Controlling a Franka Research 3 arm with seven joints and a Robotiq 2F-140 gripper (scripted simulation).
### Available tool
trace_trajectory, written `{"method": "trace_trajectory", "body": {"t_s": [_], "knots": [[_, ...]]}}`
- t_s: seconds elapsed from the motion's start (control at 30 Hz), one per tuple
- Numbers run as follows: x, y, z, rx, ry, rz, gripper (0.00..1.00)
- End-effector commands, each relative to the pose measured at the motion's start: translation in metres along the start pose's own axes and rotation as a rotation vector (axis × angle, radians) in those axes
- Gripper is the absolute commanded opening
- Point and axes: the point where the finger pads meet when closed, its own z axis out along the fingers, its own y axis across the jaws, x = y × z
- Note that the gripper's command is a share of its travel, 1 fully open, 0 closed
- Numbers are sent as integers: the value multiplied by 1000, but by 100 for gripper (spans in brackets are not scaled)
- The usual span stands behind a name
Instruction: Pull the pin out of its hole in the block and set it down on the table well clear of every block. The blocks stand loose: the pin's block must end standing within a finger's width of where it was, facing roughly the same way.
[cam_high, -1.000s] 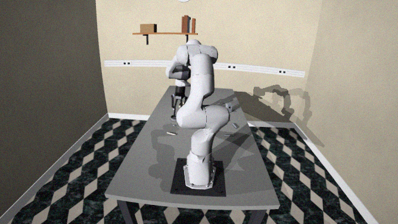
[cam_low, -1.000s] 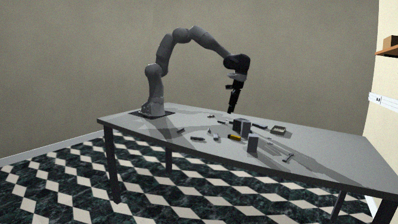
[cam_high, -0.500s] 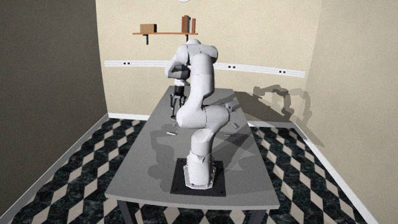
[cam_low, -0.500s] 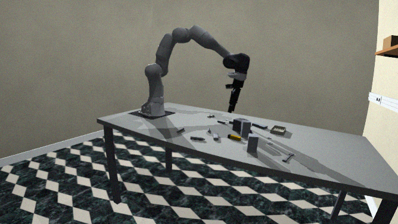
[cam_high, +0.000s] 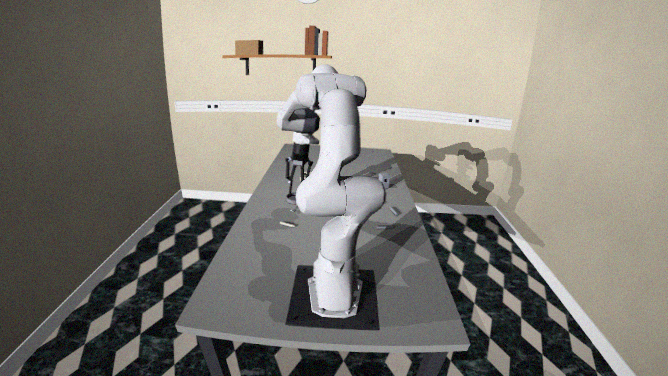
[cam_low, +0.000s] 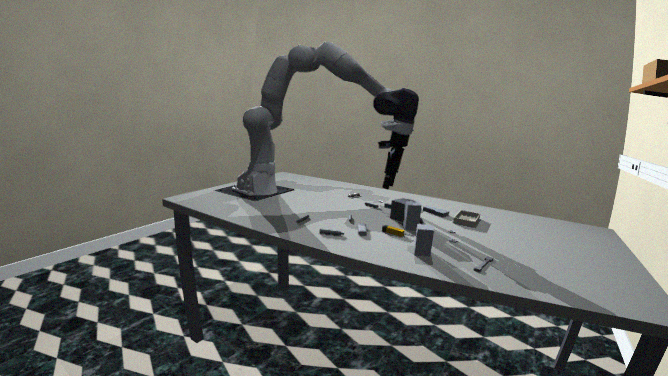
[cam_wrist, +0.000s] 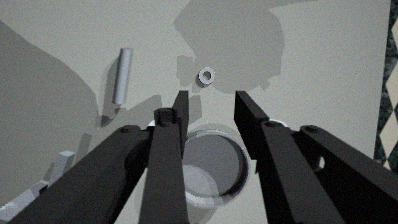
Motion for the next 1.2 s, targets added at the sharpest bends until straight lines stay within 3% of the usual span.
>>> {"method": "trace_trajectory", "body": {"t_s": [0.0, 0.77, 0.97, 1.17], "knots": [[-3, -2, -5, -1, -20, 4, 34], [-10, -17, -12, 5, -49, 36, 34], [-19, -39, -20, 13, -76, 80, 34], [-20, -41, -20, 13, -78, 83, 34]]}}
